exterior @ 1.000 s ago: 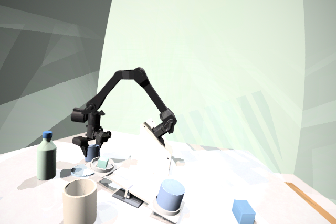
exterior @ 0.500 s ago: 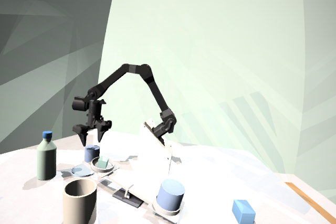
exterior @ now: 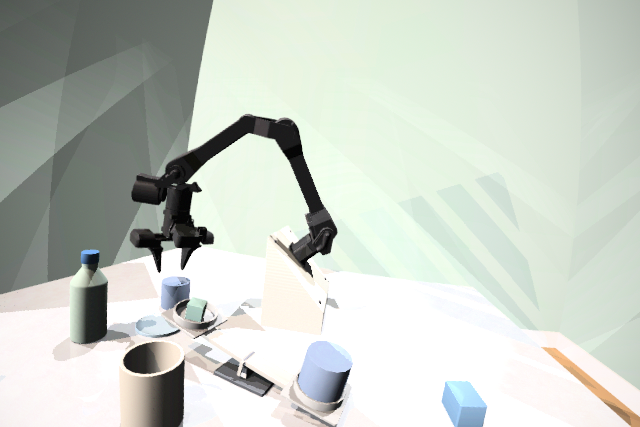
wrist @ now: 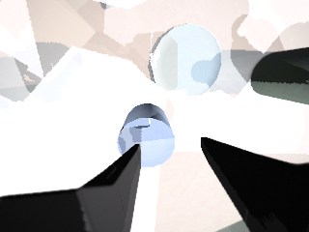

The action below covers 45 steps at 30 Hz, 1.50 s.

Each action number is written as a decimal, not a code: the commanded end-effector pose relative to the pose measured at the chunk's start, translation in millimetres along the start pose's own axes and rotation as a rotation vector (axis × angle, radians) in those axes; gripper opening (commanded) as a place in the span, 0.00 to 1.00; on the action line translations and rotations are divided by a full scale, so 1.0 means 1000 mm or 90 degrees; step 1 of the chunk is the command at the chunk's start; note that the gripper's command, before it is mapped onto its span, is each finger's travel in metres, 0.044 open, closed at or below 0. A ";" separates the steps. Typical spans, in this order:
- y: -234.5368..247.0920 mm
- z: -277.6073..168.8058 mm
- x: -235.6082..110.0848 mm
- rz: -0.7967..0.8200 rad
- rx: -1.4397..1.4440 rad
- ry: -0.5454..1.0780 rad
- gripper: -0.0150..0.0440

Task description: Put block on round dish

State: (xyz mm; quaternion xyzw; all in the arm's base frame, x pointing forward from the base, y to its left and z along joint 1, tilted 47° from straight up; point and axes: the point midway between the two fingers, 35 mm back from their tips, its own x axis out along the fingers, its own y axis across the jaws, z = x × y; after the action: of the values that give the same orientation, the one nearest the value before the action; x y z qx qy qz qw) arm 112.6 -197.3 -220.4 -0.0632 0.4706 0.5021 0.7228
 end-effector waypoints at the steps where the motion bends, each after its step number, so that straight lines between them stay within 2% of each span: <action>1: -0.003 0.012 -0.004 0.000 0.092 -0.005 0.69; 45: -0.025 0.132 -0.038 0.029 1.060 -0.023 0.69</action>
State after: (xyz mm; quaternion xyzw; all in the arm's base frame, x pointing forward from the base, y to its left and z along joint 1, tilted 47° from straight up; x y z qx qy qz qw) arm 206.0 -166.8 -137.4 0.4747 0.6774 0.0397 0.5605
